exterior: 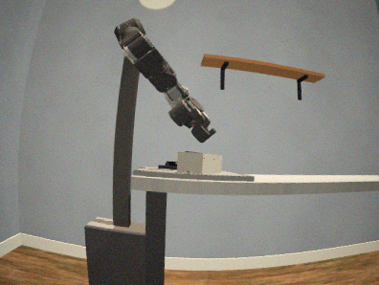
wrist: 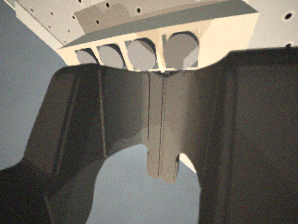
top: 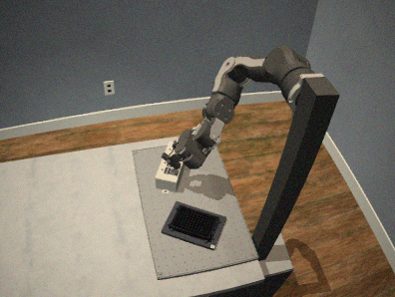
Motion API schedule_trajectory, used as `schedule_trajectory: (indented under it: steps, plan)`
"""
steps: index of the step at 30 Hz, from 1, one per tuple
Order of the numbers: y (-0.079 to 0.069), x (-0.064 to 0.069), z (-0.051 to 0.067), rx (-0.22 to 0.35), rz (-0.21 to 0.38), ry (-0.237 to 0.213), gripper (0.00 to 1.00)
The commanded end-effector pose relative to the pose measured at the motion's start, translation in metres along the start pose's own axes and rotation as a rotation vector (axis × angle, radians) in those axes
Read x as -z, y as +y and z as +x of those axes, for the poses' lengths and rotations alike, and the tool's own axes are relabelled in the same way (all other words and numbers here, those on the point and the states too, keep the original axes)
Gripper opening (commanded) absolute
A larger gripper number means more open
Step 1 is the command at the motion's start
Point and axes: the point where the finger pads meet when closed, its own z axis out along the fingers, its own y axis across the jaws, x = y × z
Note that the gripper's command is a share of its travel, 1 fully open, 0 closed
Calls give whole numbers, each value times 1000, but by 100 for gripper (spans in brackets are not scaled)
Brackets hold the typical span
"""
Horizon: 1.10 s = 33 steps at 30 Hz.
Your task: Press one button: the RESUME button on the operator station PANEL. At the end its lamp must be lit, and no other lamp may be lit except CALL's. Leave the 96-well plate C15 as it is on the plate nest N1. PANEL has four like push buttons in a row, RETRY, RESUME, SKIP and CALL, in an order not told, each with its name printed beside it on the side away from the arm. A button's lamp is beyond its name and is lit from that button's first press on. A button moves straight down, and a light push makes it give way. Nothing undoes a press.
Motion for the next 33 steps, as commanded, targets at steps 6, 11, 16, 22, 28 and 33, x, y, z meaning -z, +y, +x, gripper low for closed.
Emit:
schedule_trajectory:
  steps: [6, 11, 16, 22, 28, 33]
  plan:
    - [1, -20, 16, -4, -8, -6, 0]
    - [1, -20, 16, -4, -8, -6, 0]
    - [1, -20, 16, -4, -8, -6, 0]
    - [0, -17, 9, -8, -1, -9, 0]
    - [0, -16, 7, -9, 1, -10, 0]
    - [0, -16, 7, -9, 1, -10, 0]
